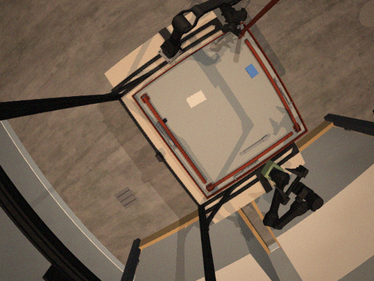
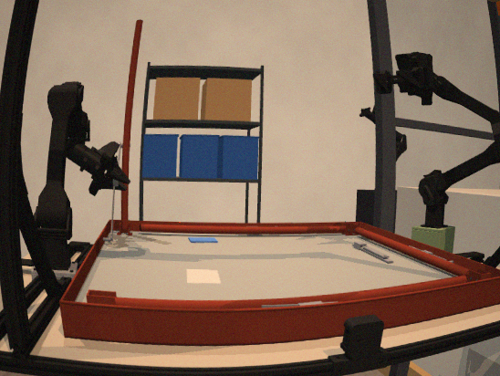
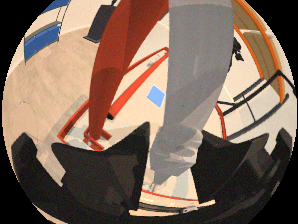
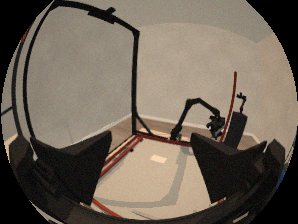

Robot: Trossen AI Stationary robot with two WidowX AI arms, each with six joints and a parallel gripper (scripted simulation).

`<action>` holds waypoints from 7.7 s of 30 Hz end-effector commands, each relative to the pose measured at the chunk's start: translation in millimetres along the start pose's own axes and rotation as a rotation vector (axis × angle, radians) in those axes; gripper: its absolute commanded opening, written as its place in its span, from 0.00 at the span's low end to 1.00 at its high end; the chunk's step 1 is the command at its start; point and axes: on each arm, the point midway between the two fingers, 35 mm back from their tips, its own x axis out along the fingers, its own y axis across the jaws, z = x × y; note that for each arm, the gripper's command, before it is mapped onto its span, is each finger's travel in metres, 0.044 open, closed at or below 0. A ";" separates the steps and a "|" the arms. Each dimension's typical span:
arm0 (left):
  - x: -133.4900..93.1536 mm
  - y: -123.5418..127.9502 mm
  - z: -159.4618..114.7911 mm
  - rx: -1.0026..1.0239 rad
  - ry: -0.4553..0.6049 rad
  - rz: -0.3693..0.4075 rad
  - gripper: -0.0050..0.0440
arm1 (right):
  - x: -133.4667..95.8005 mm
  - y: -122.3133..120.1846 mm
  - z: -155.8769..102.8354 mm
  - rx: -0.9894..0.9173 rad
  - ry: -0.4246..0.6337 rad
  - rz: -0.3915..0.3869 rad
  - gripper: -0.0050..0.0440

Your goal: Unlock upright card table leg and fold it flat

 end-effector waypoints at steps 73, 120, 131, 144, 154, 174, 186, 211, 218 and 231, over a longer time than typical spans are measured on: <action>11.5 -16.1 -42.1 0.130 -0.047 0.060 0.10 | 0.0 0.6 0.2 -0.005 0.000 0.003 0.92; 4.9 -44.8 -52.4 0.356 -0.134 0.156 0.10 | 0.0 0.6 0.2 -0.005 0.000 0.003 0.92; 3.9 -50.8 -55.5 0.405 -0.153 0.177 0.10 | 0.0 0.6 0.2 -0.005 0.000 0.003 0.92; 2.6 -60.0 -60.8 0.483 -0.183 0.210 0.10 | 0.0 0.6 0.2 -0.005 0.000 0.003 0.92; 2.1 -65.6 -64.5 0.532 -0.202 0.231 0.10 | 0.0 0.6 0.2 -0.005 0.000 0.003 0.92; 1.9 -67.6 -68.1 0.516 -0.204 0.225 0.69 | 0.0 0.6 0.2 -0.005 0.000 0.003 0.92; -28.9 -71.1 -78.2 0.516 -0.203 0.225 0.69 | 0.0 0.6 0.2 -0.005 0.000 0.003 0.92; -83.6 -65.2 -109.5 0.286 -0.121 0.134 0.69 | 0.0 0.6 0.2 -0.005 0.000 0.003 0.92; -98.6 -68.4 -102.1 0.283 -0.121 0.209 0.69 | 0.0 0.6 0.2 -0.005 0.000 0.003 0.92; -143.9 -72.9 -65.0 0.268 -0.122 0.382 0.89 | 0.0 0.6 0.2 -0.005 0.000 0.003 0.92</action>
